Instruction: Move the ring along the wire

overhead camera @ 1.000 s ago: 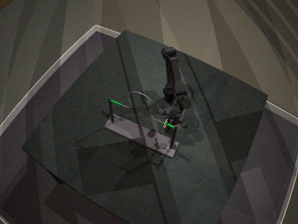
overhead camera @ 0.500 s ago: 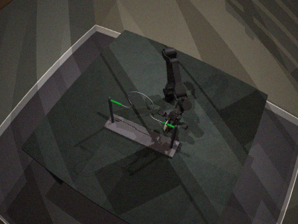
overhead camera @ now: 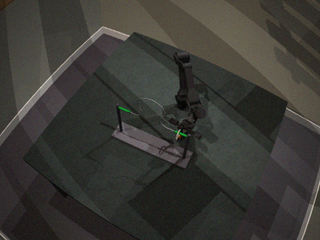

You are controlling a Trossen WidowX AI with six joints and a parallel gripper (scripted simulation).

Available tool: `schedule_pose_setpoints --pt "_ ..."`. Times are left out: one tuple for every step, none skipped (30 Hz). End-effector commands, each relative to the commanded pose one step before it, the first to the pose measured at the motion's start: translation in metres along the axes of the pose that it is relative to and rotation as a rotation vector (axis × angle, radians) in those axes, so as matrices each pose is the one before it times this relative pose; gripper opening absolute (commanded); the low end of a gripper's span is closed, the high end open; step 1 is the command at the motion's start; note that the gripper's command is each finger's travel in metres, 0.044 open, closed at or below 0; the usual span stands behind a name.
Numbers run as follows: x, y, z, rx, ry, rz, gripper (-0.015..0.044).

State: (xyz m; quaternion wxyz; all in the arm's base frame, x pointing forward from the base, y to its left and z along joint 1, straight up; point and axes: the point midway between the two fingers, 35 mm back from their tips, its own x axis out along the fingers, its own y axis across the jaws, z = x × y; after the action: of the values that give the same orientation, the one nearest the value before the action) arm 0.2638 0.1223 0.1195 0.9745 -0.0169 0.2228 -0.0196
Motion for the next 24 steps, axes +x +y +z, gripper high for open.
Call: schedule_pose_setpoints --pt "0.00014 -0.00073 -0.00096 0.0027 0.00051 -0.00355 -0.015" --pt "0.0 0.0 0.0 0.0 0.0 0.0 -0.015" --pt "0.0 0.0 0.0 0.0 0.0 0.0 -0.015" --pt "0.0 0.0 0.0 0.0 0.0 0.0 -0.015" --pt "0.0 0.0 0.0 0.0 0.0 0.0 -0.015" --pt "0.0 0.0 0.0 0.0 0.0 0.0 -0.015" --pt "0.0 0.0 0.0 0.0 0.0 0.0 -0.015" --pt "0.0 0.0 0.0 0.0 0.0 0.0 -0.015" --pt "-0.00011 0.00068 0.00085 -0.0027 -0.00054 0.00336 -0.0124" --pt "0.0 0.0 0.0 0.0 0.0 0.0 -0.0098" --pt "0.0 0.0 0.0 0.0 0.0 0.0 -0.0071" --pt "0.0 0.0 0.0 0.0 0.0 0.0 -0.0045" --pt "0.0 0.0 0.0 0.0 0.0 0.0 -0.0019" --pt "0.0 0.0 0.0 0.0 0.0 0.0 0.0007" --pt "0.0 0.0 0.0 0.0 0.0 0.0 0.0034" --pt "0.0 0.0 0.0 0.0 0.0 0.0 0.006" --pt "0.0 0.0 0.0 0.0 0.0 0.0 0.0086" --pt "0.0 0.0 0.0 0.0 0.0 0.0 0.0112" --pt "-0.00054 0.0001 -0.00005 0.0002 0.00037 -0.00005 0.0139" --pt "-0.0011 0.00021 -0.00009 0.0003 0.00073 -0.0001 0.016" --pt "-0.00158 0.00028 -0.00013 0.0004 0.00099 -0.00014 0.016" --pt "-0.00207 0.00033 -0.00016 0.0005 0.0012 -0.00019 0.016" --pt "-0.0026 0.00036 -0.00019 0.0006 0.00136 -0.00024 0.016" --pt "-0.00309 0.00036 -0.00021 0.0006 0.00141 -0.0003 0.016"
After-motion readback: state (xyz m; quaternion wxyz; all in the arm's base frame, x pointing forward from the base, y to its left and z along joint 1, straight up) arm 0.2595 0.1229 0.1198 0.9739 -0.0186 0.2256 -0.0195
